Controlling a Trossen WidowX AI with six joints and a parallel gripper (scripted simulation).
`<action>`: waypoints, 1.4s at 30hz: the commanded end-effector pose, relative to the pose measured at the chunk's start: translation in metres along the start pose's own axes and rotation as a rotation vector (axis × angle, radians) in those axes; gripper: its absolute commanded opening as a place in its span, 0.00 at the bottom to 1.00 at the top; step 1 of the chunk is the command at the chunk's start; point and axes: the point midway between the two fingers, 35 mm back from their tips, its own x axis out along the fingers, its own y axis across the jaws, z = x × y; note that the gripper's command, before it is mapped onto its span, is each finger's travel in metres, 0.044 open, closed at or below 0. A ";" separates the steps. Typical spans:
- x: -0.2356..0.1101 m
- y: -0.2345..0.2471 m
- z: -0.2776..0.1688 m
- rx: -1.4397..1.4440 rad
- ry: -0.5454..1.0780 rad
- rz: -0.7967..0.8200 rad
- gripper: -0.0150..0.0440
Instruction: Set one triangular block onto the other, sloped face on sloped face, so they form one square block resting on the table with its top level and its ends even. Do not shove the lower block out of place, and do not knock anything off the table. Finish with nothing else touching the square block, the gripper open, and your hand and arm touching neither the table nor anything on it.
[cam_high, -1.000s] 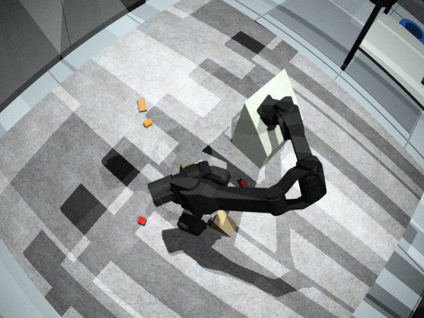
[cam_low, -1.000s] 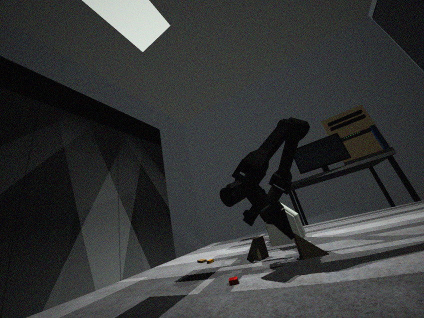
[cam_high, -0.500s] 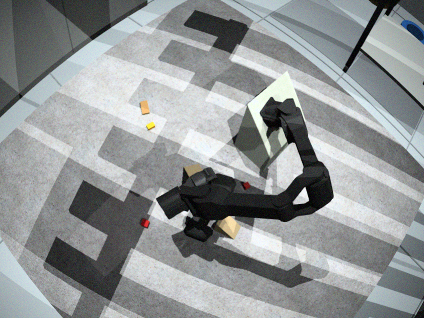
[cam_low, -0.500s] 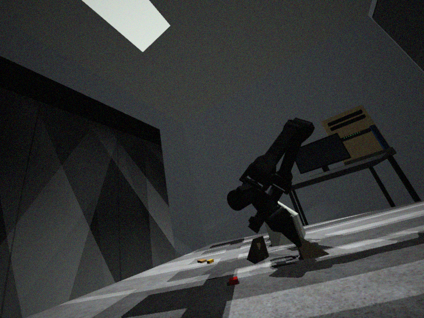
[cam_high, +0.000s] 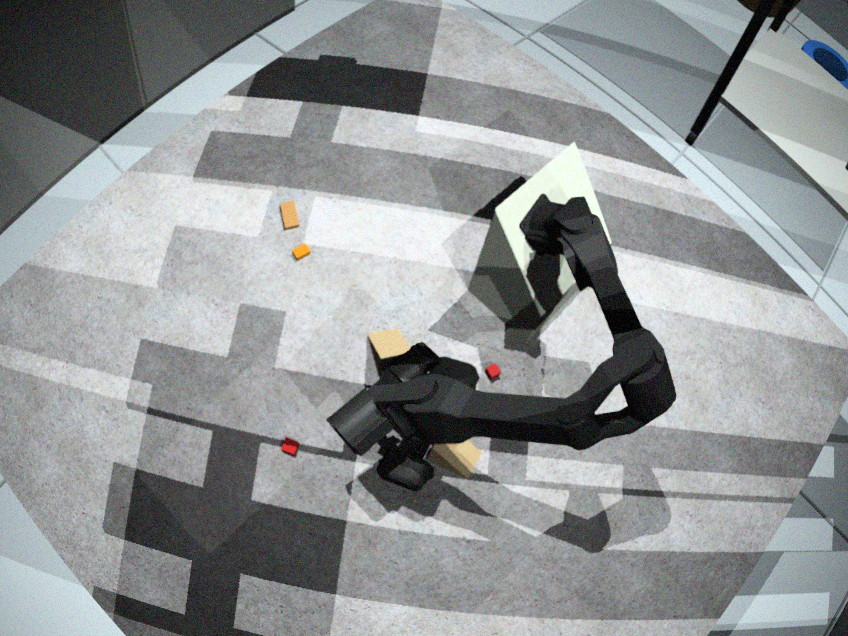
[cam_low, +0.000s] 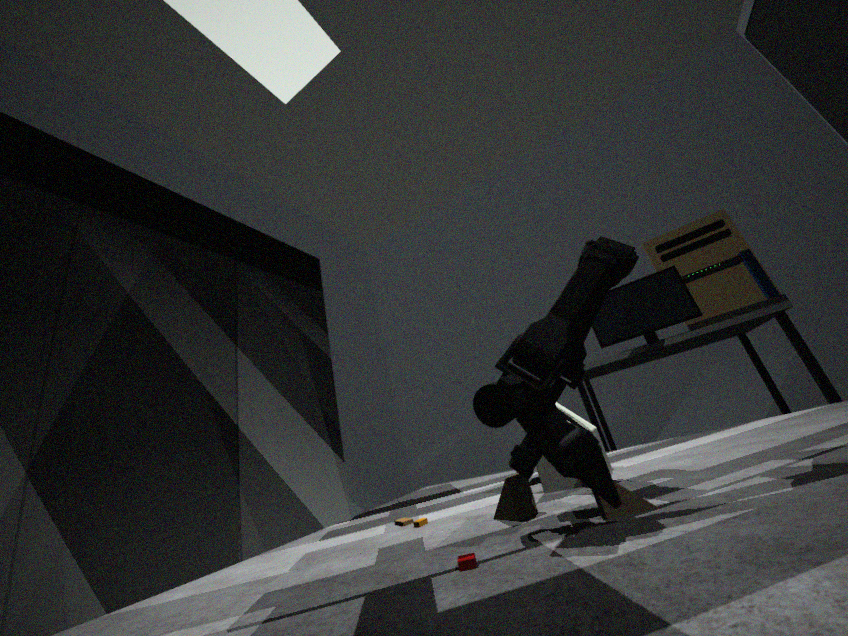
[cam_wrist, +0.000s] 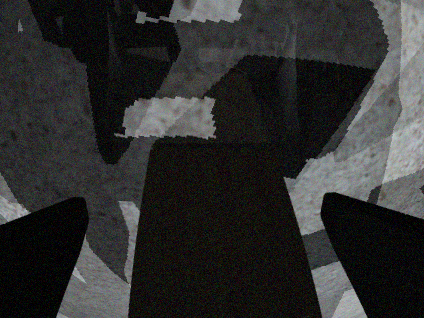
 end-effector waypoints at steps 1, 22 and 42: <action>0.007 -0.002 -0.004 0.006 0.014 -0.002 1.00; 0.012 -0.003 -0.006 0.005 0.022 -0.004 0.52; 0.003 -0.003 -0.026 0.007 -0.293 -0.009 0.25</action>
